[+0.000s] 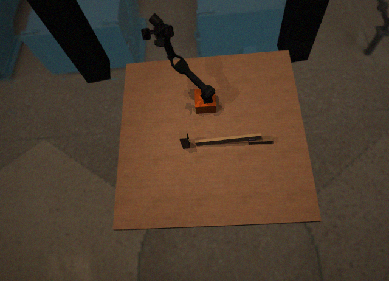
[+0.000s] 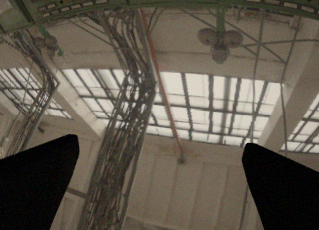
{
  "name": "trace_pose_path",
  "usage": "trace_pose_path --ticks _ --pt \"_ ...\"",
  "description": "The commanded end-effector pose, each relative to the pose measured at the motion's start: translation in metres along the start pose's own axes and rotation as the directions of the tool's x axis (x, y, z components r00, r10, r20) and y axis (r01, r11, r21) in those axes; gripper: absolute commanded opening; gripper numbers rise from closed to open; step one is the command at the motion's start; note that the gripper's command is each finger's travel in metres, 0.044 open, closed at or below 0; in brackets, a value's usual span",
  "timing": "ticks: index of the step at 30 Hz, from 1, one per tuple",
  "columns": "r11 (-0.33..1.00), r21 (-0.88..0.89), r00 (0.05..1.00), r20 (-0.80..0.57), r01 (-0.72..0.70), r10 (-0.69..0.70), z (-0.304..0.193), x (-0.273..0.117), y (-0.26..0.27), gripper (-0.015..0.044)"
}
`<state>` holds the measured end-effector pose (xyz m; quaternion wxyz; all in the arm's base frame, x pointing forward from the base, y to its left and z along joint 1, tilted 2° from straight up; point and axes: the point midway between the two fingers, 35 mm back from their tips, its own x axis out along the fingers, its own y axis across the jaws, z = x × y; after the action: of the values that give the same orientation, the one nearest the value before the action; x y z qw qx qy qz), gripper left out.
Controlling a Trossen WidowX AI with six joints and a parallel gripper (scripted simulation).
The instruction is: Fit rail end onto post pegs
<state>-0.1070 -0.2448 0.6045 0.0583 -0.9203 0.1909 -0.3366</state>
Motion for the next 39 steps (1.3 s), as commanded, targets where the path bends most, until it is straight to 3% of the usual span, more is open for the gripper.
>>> trace_pose_path --ticks 1,5,11,20,23,28,32,35,39 --pt "1.000 -0.009 1.000 -0.002 0.005 -0.005 0.000 0.001 -0.003 0.0426" --pt "0.965 -0.249 0.997 0.001 0.078 -0.081 0.003 0.018 -0.054 0.0440" --pt "0.737 -0.650 0.981 0.085 0.186 -0.172 0.029 0.041 -0.137 0.0440" --pt "0.292 -0.911 0.942 0.222 0.292 -0.251 0.081 0.064 -0.221 0.0440" --pt "0.013 -0.948 0.913 0.301 0.317 -0.274 0.114 0.073 -0.255 0.0440" --pt "-0.452 -0.842 0.845 0.451 0.296 -0.287 0.183 0.083 -0.302 0.0440" --pt "-0.760 -0.617 0.767 0.584 0.206 -0.267 0.248 0.088 -0.329 0.0440" --pt "-0.910 -0.404 0.694 0.681 0.093 -0.232 0.301 0.089 -0.341 0.0440" --pt "-0.986 -0.127 0.579 0.798 -0.111 -0.168 0.373 0.084 -0.345 0.0440"
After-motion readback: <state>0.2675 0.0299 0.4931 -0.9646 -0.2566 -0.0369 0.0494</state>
